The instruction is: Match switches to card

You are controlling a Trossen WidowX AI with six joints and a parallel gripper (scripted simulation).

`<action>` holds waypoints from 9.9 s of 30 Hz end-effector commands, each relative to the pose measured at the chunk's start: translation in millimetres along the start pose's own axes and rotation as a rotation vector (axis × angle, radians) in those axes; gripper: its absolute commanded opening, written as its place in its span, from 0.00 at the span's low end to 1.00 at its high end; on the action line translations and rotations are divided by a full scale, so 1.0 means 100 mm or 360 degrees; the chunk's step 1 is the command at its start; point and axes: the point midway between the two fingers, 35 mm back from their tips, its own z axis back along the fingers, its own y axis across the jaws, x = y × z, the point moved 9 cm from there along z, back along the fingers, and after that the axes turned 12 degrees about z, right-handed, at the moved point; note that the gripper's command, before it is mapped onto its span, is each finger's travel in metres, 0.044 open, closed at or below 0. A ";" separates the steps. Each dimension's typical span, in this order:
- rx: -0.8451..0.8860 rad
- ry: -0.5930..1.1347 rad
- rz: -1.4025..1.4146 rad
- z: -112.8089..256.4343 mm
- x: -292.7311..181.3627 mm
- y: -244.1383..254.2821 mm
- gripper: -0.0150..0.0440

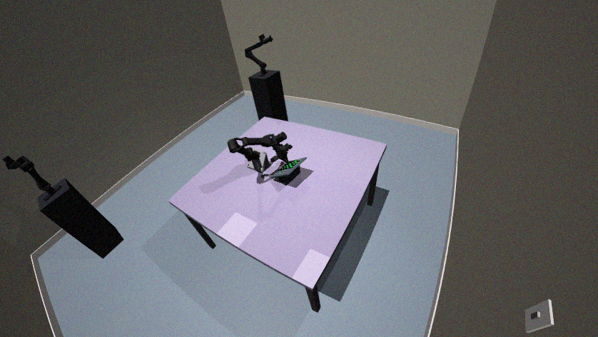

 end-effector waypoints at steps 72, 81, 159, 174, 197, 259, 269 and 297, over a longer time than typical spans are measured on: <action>0.0011 0.0049 0.0020 0.57 0.03 0.00 0.25; 0.0011 0.0050 0.0023 0.57 0.01 -0.13 0.25; -0.0006 0.0006 0.0022 -0.05 -0.07 -0.25 0.25; -0.0006 0.0006 0.0022 -0.07 -0.07 -0.25 0.25; 0.0009 0.0049 0.0023 0.57 -0.02 -0.25 0.25; -0.0004 0.0007 0.0024 -0.01 -0.47 -0.17 0.25; -0.0005 0.0007 0.0024 -0.02 -0.47 -0.17 0.25; -0.0005 0.0007 0.0024 -0.06 -0.47 -0.17 0.25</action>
